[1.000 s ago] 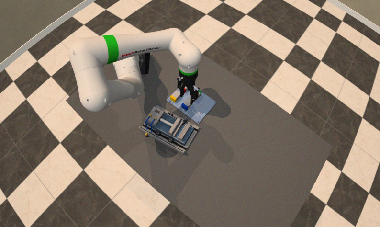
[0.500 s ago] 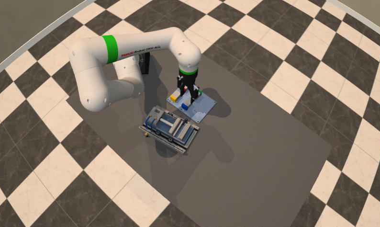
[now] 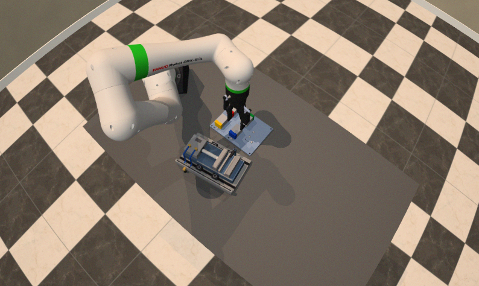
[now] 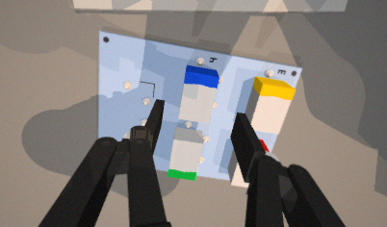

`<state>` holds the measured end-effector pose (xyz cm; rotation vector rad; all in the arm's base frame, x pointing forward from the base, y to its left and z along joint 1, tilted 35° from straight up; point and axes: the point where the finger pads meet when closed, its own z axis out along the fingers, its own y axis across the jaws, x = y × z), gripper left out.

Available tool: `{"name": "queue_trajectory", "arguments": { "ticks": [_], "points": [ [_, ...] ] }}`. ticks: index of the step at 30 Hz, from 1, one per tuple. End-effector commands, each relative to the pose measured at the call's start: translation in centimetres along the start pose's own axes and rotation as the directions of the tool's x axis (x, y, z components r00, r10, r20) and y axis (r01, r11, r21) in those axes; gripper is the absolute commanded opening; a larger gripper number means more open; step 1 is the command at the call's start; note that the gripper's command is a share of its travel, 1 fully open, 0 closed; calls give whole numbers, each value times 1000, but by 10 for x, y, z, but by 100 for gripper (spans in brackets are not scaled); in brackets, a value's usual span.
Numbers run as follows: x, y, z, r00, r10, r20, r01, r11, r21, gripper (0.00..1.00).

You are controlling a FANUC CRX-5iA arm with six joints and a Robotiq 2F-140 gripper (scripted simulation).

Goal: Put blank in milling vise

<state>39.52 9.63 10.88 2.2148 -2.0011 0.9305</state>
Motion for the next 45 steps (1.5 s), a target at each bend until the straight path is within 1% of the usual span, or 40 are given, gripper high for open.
{"name": "queue_trajectory", "arguments": {
  "ticks": [1, 16, 31, 34, 45],
  "points": [
    [0, 0, -1, 1000, 0, 1, 0, 1000, 1, 51],
    [-1, 0, -2, 1000, 0, 1, 0, 1000, 1, 51],
    [-1, 0, 28, 1000, 0, 1, 0, 1000, 1, 51],
    [-1, 0, 30, 1000, 0, 1, 0, 1000, 1, 51],
    [-1, 0, 63, 1000, 0, 1, 0, 1000, 1, 51]
  ]
}}
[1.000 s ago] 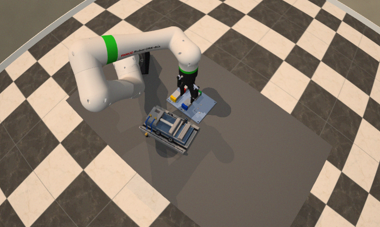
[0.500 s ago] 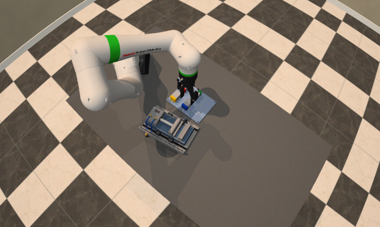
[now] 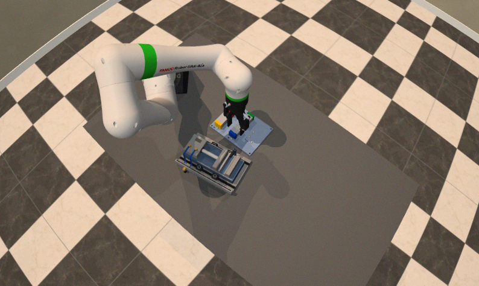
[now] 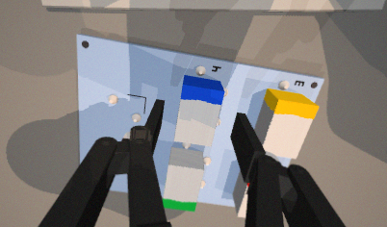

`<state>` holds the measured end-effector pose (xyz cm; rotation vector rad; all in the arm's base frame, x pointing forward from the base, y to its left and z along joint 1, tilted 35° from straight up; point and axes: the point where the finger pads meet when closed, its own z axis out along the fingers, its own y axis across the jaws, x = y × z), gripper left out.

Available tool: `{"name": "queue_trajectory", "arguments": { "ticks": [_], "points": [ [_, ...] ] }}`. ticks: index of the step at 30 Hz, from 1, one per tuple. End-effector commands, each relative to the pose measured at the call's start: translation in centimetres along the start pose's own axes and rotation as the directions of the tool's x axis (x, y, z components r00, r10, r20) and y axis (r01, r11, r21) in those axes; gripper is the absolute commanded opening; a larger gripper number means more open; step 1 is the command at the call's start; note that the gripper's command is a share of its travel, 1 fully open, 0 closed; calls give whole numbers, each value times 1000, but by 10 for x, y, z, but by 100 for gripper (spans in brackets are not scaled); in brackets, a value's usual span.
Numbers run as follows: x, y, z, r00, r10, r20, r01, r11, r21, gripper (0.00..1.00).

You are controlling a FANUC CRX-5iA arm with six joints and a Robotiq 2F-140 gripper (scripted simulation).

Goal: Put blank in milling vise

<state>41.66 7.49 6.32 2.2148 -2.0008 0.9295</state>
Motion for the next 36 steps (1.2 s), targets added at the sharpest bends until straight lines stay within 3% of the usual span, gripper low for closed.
{"name": "queue_trajectory", "arguments": {
  "ticks": [1, 22, 23, 36],
  "points": [
    [-1, -1, 11, 1000, 0, 1, 0, 1000, 2, 51],
    [-1, -1, 16, 1000, 0, 1, 0, 1000, 2, 51],
    [-1, -1, 16, 1000, 0, 1, 0, 1000, 2, 10],
    [-1, -1, 16, 1000, 0, 1, 0, 1000, 2, 10]
  ]
}}
